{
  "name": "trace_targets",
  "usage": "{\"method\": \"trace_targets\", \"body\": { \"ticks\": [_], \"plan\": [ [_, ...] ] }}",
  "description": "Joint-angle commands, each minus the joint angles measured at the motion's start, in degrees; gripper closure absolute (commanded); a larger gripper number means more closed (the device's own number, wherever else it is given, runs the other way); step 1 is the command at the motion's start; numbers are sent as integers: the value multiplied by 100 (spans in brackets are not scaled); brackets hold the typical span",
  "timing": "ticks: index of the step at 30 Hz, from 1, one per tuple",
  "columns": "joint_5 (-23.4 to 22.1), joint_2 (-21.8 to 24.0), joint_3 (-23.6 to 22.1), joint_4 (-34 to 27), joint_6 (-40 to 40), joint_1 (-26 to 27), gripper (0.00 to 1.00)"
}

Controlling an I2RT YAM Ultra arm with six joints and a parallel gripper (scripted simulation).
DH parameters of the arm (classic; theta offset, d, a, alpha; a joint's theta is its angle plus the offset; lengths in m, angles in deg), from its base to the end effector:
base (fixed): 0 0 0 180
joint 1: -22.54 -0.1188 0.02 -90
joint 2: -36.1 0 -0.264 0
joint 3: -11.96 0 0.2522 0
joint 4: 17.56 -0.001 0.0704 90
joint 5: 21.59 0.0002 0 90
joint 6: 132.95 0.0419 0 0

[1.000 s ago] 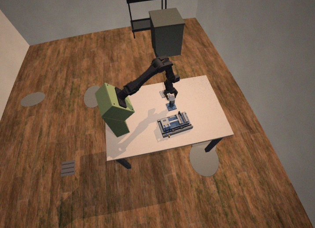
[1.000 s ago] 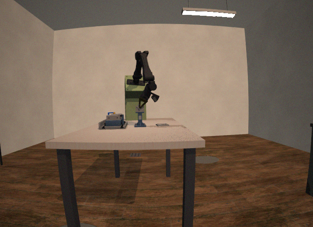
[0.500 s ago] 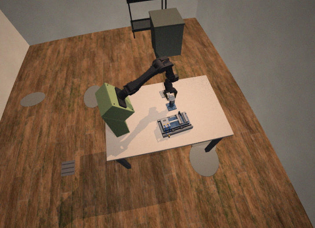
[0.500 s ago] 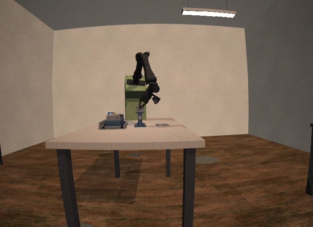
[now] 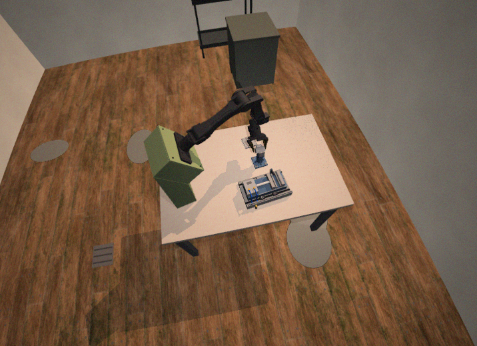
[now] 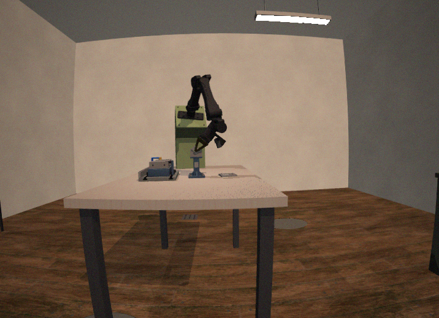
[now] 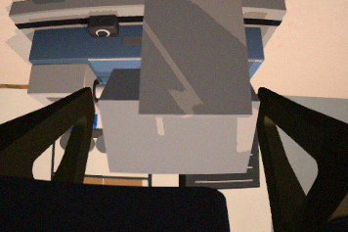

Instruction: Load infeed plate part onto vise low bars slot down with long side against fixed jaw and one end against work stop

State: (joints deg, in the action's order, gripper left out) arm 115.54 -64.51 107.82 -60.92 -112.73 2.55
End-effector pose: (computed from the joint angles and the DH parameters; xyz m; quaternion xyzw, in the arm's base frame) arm 0.3727 0.1040 0.2836 -0.5028 0.7074 -0.4766 0.1400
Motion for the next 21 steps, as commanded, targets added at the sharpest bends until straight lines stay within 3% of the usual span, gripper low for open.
{"method": "trace_targets", "body": {
  "ticks": [1,21],
  "plan": [
    [224,-74,218,-243,157,-93,19],
    [658,-365,555,-662,502,-204,19]
  ]
}}
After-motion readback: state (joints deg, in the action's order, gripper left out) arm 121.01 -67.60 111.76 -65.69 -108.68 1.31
